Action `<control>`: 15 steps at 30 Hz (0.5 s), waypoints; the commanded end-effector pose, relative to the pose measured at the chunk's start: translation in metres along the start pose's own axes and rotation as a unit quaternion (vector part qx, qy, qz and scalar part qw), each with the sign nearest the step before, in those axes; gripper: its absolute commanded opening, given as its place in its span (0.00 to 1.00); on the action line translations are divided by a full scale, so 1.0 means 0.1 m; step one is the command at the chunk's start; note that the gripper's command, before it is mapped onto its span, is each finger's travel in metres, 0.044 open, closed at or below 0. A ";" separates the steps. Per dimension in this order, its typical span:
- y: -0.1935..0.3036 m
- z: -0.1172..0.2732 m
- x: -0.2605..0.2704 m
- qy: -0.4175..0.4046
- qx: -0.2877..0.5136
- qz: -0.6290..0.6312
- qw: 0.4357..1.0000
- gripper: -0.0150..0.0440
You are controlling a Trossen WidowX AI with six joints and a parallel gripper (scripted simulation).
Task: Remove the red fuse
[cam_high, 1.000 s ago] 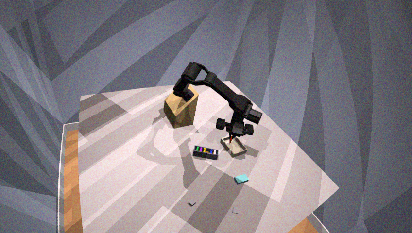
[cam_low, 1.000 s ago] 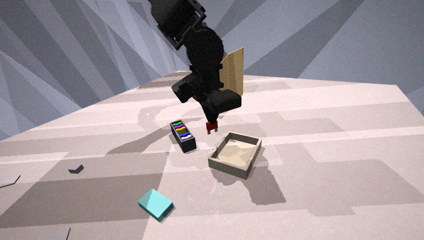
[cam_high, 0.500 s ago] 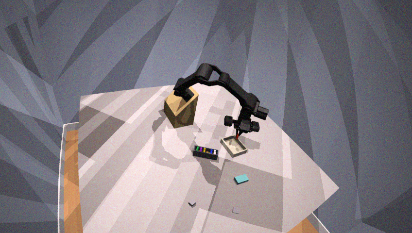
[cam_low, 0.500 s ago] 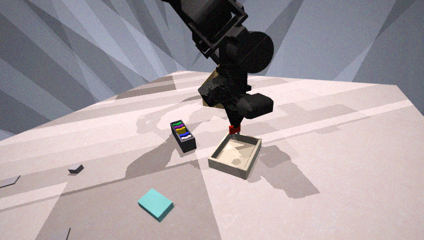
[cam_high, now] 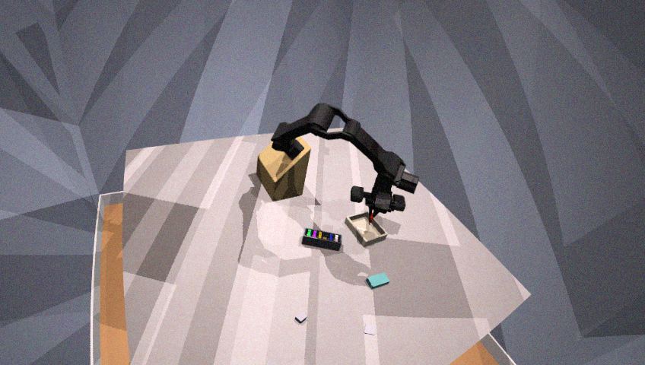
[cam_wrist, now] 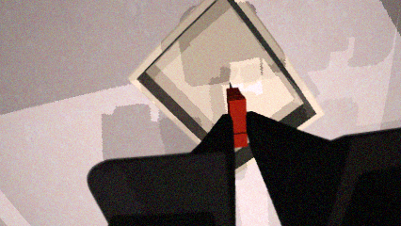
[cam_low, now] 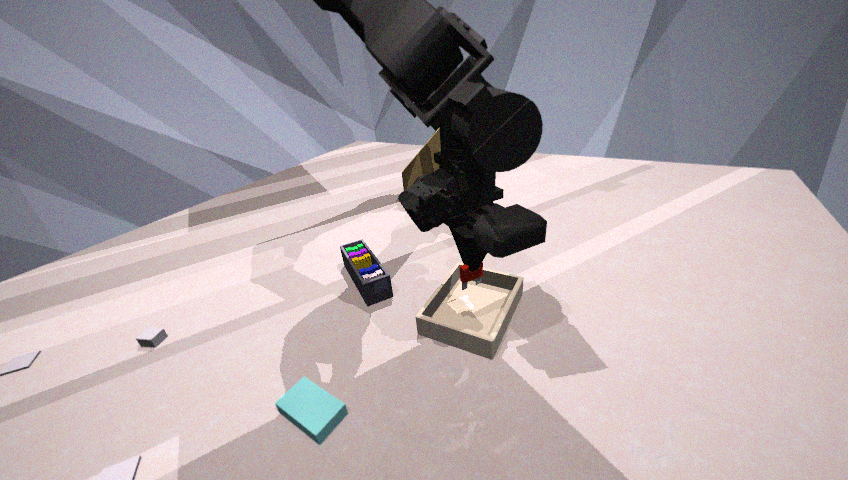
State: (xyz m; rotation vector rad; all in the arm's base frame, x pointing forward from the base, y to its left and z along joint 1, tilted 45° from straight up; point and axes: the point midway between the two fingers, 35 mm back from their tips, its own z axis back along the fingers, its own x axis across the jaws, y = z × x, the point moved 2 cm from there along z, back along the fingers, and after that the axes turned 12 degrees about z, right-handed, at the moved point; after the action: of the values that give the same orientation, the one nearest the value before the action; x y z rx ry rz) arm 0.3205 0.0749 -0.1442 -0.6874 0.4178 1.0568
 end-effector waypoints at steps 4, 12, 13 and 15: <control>0.03 -0.15 -0.01 0.005 0.000 0.005 1.000 0.25; 0.03 -0.22 -0.01 0.005 0.000 0.005 1.000 0.25; 0.03 -0.22 -0.01 0.005 0.000 0.005 1.000 0.25; 0.01 -0.19 -0.01 0.002 0.001 0.001 1.000 0.30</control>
State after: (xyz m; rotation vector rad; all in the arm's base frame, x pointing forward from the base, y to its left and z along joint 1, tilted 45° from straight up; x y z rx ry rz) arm 0.3187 0.0613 -0.1577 -0.6885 0.4239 1.0578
